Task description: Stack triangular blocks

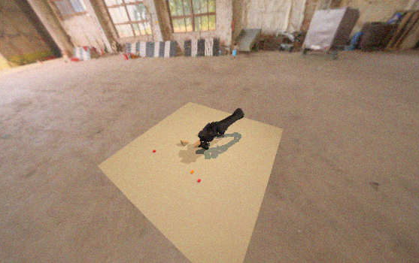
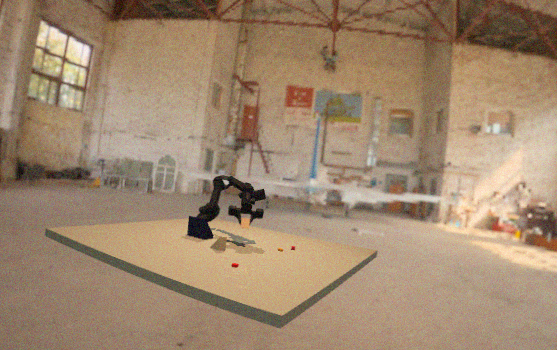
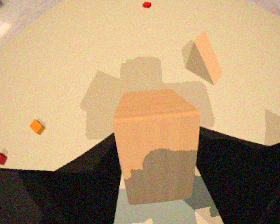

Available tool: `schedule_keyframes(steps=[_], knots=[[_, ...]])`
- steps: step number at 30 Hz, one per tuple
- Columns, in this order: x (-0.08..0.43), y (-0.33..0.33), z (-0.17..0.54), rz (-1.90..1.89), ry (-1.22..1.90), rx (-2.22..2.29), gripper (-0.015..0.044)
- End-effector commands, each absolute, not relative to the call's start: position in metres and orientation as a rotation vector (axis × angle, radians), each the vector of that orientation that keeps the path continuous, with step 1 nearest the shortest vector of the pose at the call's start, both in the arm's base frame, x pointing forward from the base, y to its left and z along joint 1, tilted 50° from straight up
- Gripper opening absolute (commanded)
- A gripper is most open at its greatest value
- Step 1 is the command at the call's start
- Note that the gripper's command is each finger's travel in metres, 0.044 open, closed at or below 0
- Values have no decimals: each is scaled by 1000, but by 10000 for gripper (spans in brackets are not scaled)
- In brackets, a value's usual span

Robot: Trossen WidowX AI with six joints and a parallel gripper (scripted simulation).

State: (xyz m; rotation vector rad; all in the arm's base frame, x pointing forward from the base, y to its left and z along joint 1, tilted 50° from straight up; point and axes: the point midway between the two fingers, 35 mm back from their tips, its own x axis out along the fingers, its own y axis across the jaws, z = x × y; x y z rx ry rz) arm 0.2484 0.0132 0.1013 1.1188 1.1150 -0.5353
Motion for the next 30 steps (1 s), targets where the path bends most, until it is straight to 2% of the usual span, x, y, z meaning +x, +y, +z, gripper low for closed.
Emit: schedule_keyframes(steps=[1, 30], knots=[[248, 13, 100, -549, 1120, 1136, 0], [245, 10, 89, -1196, 1275, 1828, 0]])
